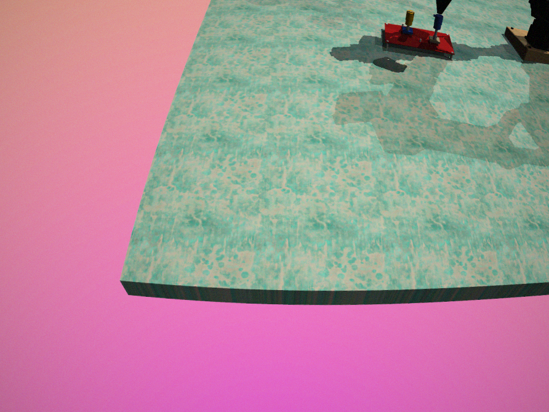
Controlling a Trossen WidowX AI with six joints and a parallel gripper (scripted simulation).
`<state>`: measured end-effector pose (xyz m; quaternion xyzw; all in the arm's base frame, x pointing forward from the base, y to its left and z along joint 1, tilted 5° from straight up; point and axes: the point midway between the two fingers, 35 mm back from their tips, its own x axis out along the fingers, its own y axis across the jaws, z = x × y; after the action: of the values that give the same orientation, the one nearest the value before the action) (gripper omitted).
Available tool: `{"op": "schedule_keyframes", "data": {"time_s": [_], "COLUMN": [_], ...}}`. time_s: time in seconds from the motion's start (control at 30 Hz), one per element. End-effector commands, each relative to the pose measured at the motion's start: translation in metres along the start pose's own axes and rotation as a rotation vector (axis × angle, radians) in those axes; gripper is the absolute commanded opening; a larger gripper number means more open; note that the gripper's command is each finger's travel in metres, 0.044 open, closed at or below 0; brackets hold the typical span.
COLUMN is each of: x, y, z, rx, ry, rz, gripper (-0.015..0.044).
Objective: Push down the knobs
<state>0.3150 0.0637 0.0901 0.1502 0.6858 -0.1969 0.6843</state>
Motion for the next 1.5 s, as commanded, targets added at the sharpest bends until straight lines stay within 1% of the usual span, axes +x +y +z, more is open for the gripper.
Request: {"op": "schedule_keyframes", "data": {"time_s": [0.0,1.47], "x": [0.0003,0.007], "y": [0.0004,0.0004], "z": [-0.0006,-0.0006], "rx": [0.004,0.004], "ry": [0.004,0.004], "rz": [0.003,0.003], "gripper": [0.0,0.0]}}
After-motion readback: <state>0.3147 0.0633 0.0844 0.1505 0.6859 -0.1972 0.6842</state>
